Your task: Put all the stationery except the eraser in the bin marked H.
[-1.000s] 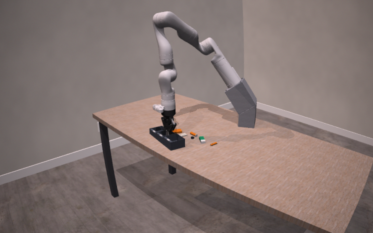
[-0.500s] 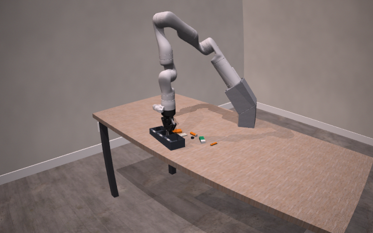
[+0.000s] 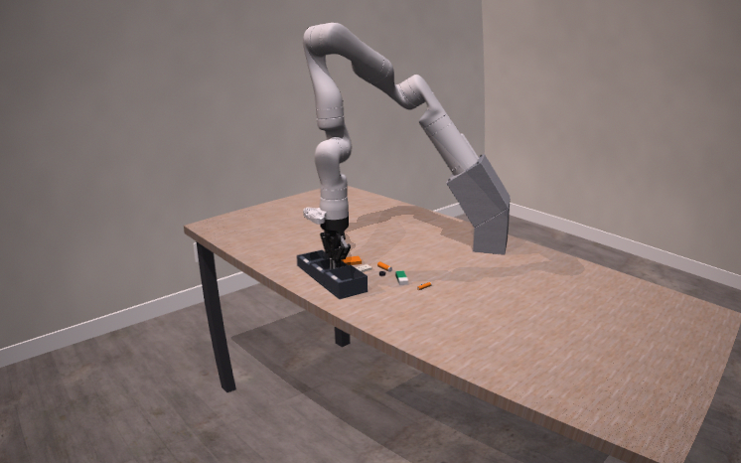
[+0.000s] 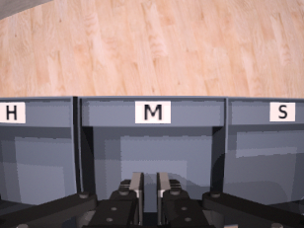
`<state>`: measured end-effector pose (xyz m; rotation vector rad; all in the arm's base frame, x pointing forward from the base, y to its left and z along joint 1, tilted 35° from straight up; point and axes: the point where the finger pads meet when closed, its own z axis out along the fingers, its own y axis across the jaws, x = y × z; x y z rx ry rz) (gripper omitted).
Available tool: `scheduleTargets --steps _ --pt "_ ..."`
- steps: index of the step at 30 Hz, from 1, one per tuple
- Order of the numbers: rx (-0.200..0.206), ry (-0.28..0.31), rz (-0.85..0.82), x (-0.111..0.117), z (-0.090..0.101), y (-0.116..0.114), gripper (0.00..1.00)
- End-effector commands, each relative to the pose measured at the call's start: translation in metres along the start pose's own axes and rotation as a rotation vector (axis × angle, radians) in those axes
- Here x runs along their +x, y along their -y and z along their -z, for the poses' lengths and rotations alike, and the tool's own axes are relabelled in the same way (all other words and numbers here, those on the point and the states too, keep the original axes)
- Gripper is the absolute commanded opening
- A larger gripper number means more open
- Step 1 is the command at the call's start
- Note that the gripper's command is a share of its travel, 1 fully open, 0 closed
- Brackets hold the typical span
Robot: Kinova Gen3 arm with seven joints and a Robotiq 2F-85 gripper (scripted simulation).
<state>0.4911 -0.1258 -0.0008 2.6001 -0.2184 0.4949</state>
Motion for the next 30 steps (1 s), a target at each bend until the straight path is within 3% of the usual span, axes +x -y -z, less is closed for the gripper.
scheduleTargets --steps 1,30 --pt "0.001 -0.001 0.0 0.0 0.001 0.0 0.09" --pt "0.001 -0.001 0.0 0.0 0.03 0.0 0.09"
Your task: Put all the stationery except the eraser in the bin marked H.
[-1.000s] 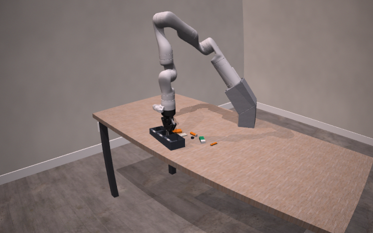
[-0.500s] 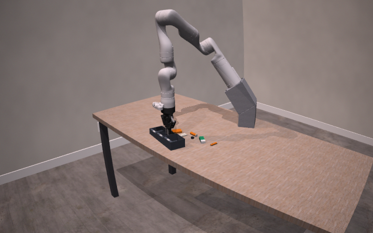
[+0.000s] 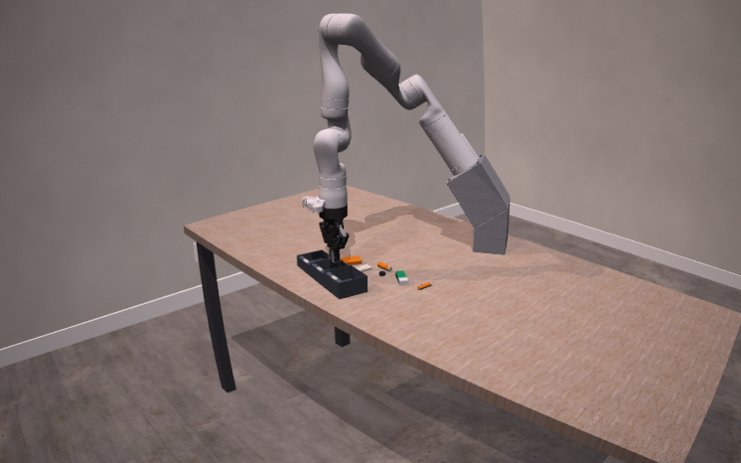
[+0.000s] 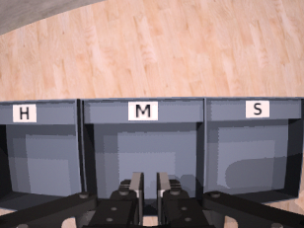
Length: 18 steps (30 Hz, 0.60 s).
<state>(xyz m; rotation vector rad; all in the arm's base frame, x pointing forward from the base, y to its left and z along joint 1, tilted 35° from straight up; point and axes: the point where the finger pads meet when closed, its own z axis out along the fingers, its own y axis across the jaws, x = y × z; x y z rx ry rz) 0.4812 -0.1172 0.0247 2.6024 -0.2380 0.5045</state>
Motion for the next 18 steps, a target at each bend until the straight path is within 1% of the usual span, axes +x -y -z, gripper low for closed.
scheduleTargets --steps 1,4,6,9,18 --pt "-0.002 0.002 0.016 0.0 0.006 0.006 0.09" --pt "-0.002 0.002 0.016 0.0 0.018 0.006 0.09" --pt "-0.002 0.002 0.016 0.0 0.018 0.006 0.09" --pt "-0.002 0.002 0.016 0.0 0.03 0.006 0.09" --pt "-0.002 0.002 0.016 0.0 0.032 0.006 0.09"
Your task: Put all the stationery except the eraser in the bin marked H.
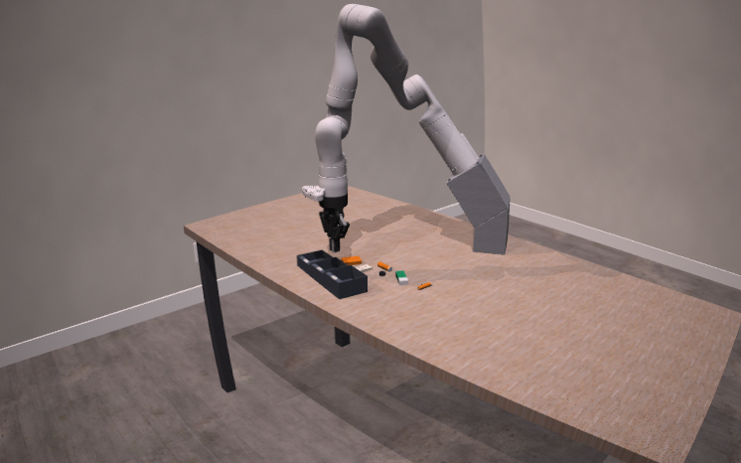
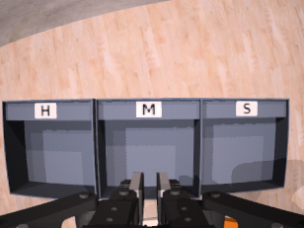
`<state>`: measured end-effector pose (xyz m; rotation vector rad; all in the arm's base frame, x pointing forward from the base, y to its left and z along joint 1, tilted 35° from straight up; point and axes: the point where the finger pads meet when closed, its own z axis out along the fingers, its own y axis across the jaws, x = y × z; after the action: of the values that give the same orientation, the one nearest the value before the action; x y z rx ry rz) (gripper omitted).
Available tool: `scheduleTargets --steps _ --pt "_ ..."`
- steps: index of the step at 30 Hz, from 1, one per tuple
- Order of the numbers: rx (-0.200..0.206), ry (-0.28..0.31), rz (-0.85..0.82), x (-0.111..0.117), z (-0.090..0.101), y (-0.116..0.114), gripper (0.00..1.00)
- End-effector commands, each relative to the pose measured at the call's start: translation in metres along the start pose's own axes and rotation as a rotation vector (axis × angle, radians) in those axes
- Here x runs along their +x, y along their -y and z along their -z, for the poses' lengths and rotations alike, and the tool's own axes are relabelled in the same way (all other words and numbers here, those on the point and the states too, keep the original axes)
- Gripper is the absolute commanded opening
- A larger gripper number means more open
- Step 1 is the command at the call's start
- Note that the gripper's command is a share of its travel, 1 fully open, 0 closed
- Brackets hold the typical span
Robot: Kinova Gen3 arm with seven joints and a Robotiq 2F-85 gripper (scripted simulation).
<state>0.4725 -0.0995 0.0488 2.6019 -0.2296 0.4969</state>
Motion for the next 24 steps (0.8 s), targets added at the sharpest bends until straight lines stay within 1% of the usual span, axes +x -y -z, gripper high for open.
scheduleTargets --steps 1,2,3,5,20,24 --pt "-0.001 -0.002 0.008 0.0 0.001 0.003 0.09" --pt "-0.001 -0.002 0.008 0.0 0.001 0.003 0.09" --pt "-0.001 -0.002 0.008 0.0 0.001 0.008 0.09" --pt "-0.001 -0.002 0.008 0.0 0.001 0.008 0.09" --pt "0.0 -0.002 0.008 0.0 0.001 0.083 0.09" --pt "0.0 -0.002 0.008 0.0 0.001 0.087 0.09"
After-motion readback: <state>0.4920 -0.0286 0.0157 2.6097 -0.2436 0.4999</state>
